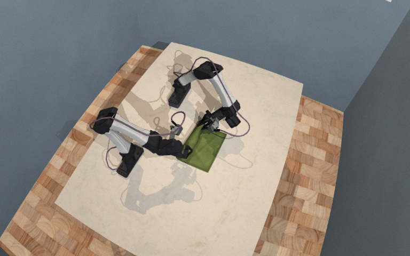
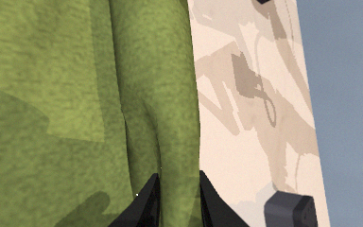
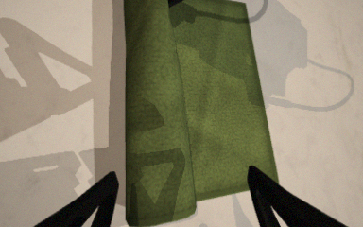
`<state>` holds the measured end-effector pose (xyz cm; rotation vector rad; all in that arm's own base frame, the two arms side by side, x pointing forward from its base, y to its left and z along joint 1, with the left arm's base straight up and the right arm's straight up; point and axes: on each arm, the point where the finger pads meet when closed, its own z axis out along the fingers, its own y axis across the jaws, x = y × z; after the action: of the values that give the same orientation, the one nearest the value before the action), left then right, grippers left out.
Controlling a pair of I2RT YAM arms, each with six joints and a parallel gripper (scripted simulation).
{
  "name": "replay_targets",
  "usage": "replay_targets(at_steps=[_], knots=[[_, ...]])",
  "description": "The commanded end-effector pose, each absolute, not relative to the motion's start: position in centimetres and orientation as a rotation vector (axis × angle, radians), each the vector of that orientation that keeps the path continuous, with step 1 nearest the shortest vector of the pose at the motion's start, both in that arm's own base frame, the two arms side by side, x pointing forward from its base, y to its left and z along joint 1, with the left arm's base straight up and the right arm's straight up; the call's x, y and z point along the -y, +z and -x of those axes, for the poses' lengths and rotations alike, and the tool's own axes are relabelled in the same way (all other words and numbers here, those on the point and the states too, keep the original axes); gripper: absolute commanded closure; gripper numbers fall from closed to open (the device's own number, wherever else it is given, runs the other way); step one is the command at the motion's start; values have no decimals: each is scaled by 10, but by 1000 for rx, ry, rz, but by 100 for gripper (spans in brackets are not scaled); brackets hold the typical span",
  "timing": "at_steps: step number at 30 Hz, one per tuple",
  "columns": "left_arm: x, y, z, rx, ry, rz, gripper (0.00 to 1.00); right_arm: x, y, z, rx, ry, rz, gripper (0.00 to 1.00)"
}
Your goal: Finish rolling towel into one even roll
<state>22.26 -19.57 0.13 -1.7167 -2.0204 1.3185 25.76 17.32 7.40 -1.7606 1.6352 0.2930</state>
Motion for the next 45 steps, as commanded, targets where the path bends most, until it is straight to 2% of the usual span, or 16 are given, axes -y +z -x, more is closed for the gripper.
replay_targets(at_steps=[1,13,21,34,45], knots=[[196,-1,-226,2016,1329,1725,71,-177,64,-257,-1593,312,1791,2],[196,-1,-226,2016,1329,1725,71,-177,18,-255,-1582,318,1802,2],[196,-1,-226,2016,1329,1725,71,-180,18,-265,-1582,319,1803,2],[196,-1,-226,2016,1329,1725,71,-180,18,-265,-1582,319,1803,57],[196,-1,-226,2016,1329,1725,71,-180,18,-265,-1582,319,1803,66]])
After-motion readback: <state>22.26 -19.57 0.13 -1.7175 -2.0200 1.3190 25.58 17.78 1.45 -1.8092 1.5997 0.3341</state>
